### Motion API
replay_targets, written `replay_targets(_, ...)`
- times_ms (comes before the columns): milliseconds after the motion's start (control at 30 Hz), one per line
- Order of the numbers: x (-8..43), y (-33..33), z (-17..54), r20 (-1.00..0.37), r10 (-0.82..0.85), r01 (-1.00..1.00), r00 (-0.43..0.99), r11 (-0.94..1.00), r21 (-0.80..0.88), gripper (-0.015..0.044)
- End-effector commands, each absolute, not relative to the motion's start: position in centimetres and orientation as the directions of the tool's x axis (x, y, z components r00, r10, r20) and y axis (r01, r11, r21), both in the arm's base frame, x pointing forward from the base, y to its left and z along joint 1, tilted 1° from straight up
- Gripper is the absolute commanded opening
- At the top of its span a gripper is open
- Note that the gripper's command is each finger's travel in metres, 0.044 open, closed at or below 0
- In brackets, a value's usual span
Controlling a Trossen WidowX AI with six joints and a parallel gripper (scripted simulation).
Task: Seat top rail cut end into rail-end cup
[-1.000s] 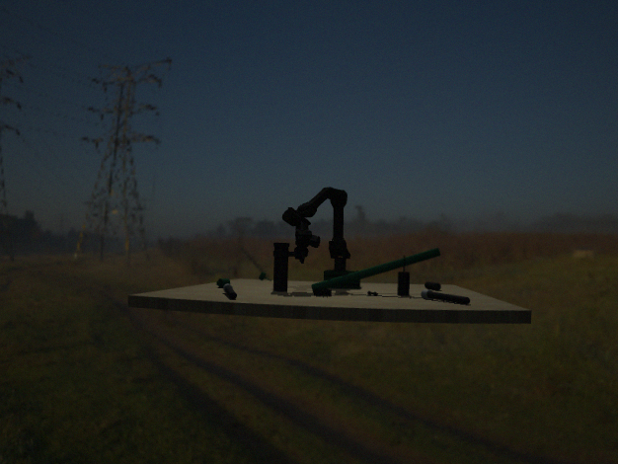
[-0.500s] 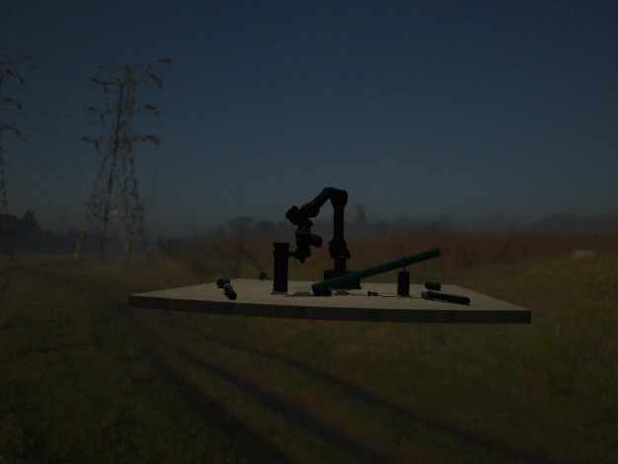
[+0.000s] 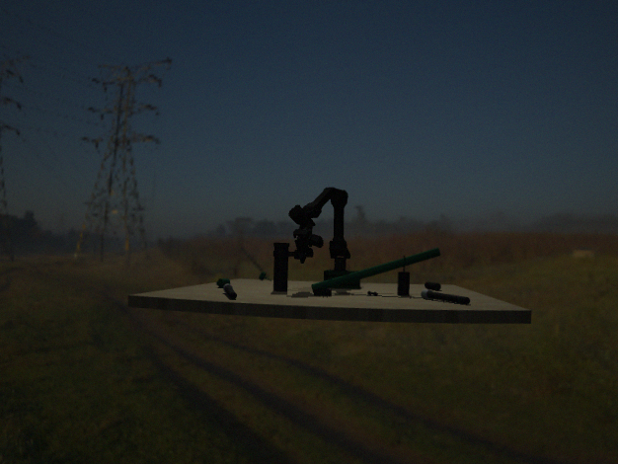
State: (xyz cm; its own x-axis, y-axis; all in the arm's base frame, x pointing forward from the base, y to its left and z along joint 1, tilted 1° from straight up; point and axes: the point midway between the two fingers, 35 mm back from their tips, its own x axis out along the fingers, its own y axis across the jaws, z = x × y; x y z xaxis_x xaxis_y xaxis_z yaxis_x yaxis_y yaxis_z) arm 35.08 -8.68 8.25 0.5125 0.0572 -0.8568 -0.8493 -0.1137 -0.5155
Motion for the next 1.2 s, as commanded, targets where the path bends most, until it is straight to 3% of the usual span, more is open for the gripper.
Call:
replay_targets(0,35.27,-8.63,8.2,-0.858,0.048,-0.853,0.512,-0.089,-0.514,0.0)
replay_targets(800,35.03,-8.7,8.3,-0.856,0.066,-0.847,0.513,-0.12,-0.517,0.0)
replay_targets(1167,35.03,-8.51,8.49,-0.856,0.065,-0.848,0.513,-0.119,-0.517,0.0289)
